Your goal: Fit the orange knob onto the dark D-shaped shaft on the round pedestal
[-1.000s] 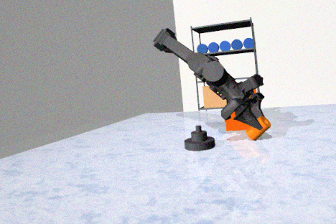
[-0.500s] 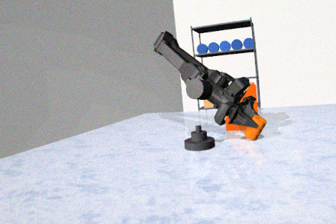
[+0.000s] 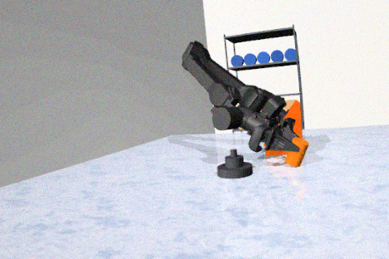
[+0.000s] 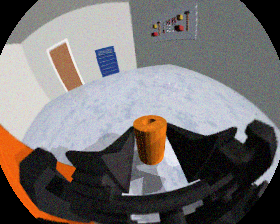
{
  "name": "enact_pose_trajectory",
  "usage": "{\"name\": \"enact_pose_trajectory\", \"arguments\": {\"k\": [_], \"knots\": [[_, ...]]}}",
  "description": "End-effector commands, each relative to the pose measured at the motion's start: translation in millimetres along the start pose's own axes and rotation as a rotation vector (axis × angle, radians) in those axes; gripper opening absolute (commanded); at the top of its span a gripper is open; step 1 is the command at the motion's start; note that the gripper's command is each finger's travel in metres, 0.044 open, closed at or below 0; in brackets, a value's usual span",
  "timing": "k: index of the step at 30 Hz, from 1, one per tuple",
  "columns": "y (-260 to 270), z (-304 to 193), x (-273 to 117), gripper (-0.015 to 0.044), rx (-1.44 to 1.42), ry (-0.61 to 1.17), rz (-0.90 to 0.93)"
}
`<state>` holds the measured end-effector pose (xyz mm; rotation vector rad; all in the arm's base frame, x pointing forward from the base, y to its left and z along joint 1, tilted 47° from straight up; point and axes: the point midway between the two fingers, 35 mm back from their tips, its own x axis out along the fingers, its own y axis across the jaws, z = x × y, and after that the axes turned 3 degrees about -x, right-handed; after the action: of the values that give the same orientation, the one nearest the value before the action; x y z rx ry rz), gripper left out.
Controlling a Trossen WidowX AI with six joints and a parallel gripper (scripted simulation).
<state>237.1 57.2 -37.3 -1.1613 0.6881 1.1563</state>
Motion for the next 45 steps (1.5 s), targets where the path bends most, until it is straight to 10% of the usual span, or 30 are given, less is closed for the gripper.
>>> {"name": "enact_pose_trajectory", "arguments": {"k": [1,24,31,45], "knots": [[0.0,0.1,0.3,0.026,0.0,-0.005,0.0],[0.0,0.1,0.3,0.026,0.0,-0.005,0.0],[0.0,0.1,0.3,0.044,0.0,-0.005,0.0],[-4.4,70.8,-33.6,0.044,0.003,-0.002,0.0]]}}
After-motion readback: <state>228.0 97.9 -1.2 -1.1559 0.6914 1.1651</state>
